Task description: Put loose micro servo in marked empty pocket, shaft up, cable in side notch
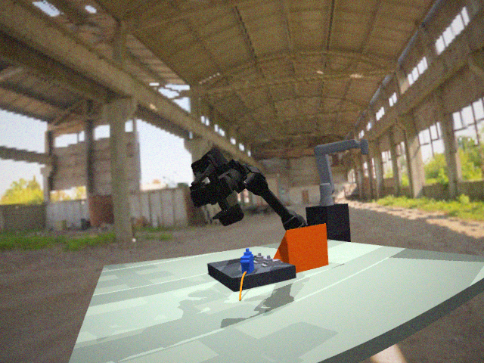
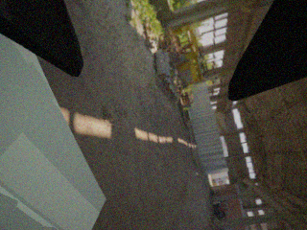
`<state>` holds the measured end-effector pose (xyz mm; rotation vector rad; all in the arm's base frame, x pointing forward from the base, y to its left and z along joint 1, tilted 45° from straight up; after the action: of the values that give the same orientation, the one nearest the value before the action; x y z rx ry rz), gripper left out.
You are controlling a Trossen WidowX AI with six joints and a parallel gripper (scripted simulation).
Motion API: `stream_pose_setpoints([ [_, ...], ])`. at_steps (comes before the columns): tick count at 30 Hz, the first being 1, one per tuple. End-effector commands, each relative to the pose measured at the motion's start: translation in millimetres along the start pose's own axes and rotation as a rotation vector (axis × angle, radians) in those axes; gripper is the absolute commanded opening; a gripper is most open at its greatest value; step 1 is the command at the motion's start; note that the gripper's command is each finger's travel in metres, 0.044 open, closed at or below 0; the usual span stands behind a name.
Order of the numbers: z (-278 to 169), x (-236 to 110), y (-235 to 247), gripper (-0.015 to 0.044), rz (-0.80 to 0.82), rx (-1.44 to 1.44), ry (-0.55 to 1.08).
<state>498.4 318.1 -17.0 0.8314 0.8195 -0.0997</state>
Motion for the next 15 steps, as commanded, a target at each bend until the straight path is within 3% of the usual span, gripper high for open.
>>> stream_pose_setpoints([
  [1, 2.2, -5.8, -15.2, 0.0440, -0.099, 0.101, -0.005],
  [15, 12.2, -36.8, -64.5, 0.0440, -0.424, 0.439, -0.102],
])
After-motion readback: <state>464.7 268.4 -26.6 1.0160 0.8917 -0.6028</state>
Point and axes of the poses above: the point midway between the two fingers, 35 mm back from their tips, its own x axis out along the fingers, its own y axis across the jaws, z = x × y, the point moved 6 cm from there along -x, back along the fingers, and after that the axes turned 9 degrees about -x, right-handed, at the moved point
